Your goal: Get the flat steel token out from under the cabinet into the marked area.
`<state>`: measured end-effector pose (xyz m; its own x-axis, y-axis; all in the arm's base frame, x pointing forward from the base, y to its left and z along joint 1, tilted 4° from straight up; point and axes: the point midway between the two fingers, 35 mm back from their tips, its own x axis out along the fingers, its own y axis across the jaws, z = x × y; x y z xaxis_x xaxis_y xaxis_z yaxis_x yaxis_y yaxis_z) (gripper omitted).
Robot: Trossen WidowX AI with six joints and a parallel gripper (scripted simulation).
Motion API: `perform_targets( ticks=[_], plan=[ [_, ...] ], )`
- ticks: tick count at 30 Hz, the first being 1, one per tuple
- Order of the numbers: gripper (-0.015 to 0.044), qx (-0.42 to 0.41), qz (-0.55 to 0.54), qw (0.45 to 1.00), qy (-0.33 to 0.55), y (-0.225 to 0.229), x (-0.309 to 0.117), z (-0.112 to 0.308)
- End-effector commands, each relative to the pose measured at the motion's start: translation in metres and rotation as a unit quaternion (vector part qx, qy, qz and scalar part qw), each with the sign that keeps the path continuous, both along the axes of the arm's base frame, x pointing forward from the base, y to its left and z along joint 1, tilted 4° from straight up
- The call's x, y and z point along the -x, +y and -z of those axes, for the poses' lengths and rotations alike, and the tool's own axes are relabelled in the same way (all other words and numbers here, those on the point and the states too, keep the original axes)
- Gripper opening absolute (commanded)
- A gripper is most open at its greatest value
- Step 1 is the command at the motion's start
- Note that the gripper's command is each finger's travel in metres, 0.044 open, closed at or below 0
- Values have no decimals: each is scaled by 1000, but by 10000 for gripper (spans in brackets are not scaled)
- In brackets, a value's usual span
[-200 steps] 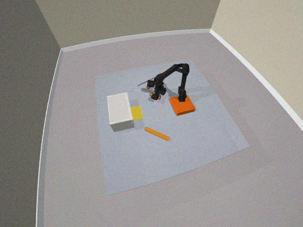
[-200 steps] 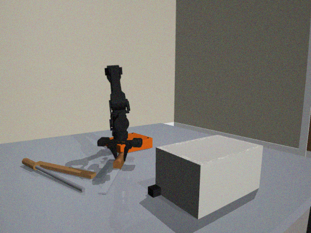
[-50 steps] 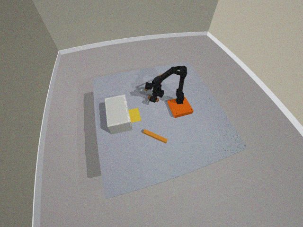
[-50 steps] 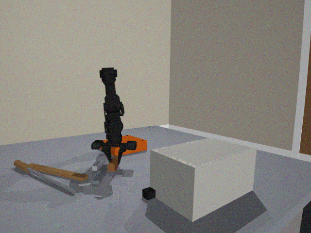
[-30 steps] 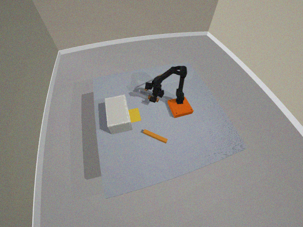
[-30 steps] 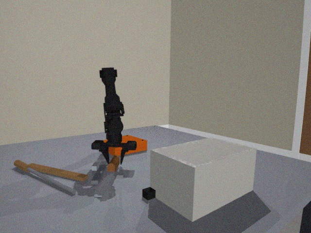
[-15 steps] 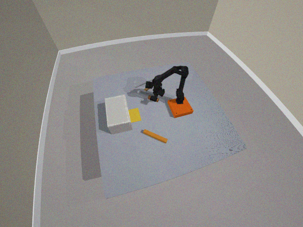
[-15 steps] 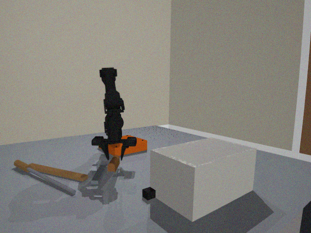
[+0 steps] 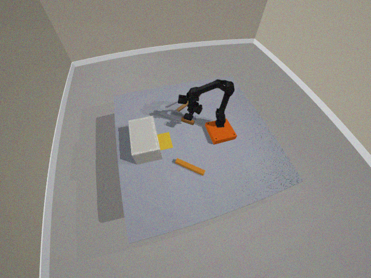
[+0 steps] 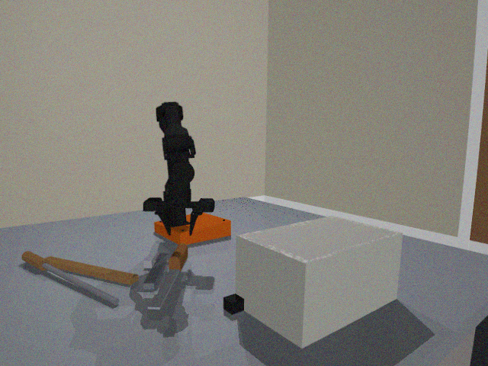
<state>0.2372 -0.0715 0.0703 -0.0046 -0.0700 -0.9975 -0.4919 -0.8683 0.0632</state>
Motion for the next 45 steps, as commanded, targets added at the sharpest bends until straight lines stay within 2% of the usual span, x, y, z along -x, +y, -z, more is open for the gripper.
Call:
perform_targets(
  ticks=[1,15,45],
  plan=[
    [270,1,1,1000,-3,0,-2,-9],
    [270,1,-18,1000,-2,0,0,-9],
    [270,1,97,995,-10,1,0,-9]
  ],
)
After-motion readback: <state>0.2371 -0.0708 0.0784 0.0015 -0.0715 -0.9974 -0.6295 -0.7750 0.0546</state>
